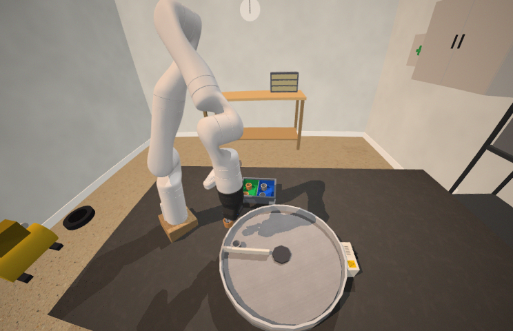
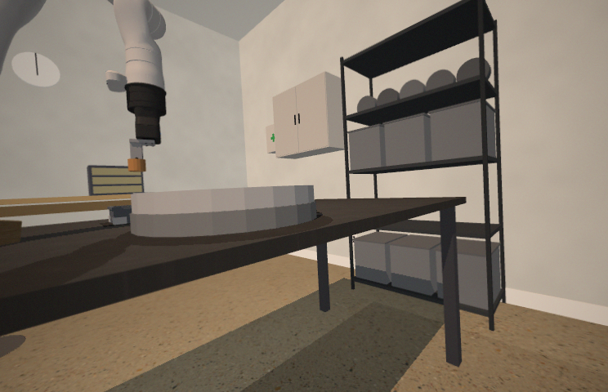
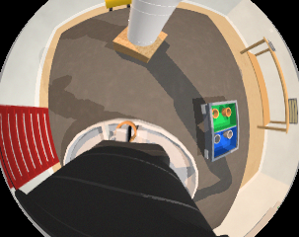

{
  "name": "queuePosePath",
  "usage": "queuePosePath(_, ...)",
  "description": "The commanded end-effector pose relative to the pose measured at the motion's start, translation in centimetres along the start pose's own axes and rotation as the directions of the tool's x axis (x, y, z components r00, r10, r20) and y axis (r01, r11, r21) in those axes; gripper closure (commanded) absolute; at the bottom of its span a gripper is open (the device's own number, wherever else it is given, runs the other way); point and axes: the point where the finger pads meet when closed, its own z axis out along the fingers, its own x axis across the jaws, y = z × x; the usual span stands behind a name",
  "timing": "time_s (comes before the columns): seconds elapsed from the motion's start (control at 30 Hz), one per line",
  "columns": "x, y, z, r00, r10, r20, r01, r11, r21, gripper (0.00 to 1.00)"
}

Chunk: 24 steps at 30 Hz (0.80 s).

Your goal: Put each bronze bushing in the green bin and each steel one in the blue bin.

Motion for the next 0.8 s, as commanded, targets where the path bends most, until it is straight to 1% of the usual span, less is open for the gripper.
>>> queuePosePath(0.0, 1.3, 0.4, -0.2, 0.999, -0.036, -0.002, 0.036, 0.999, -0.011, 1.0)
queuePosePath(0.03, 1.3, 0.4, -0.2, 0.999, -0.036, -0.002, 0.036, 0.999, -0.011, 1.0)
queuePosePath(0.2, 6.8, -0.4, -0.3, 0.998, -0.066, -0.002, 0.066, 0.998, -0.011, 1.0)
queuePosePath(0.3, 6.8, -0.4, -0.3, 0.998, -0.066, -0.002, 0.066, 0.998, -0.011, 1.0)
queuePosePath(0.43, 11.1, -1.0, -0.3, 0.996, -0.089, -0.002, 0.089, 0.996, -0.011, 1.0)
queuePosePath(0.5, 11.1, -1.0, -0.3, 0.996, -0.089, -0.002, 0.089, 0.996, -0.011, 1.0)
queuePosePath(0.53, 12.2, -1.2, -0.3, 0.996, -0.095, -0.002, 0.095, 0.995, -0.011, 1.0)
queuePosePath(0.63, 12.2, -1.2, -0.3, 0.996, -0.095, -0.002, 0.095, 0.995, -0.011, 1.0)
queuePosePath(0.77, 16.6, -1.8, -0.3, 0.993, -0.118, -0.001, 0.118, 0.993, -0.011, 1.0)
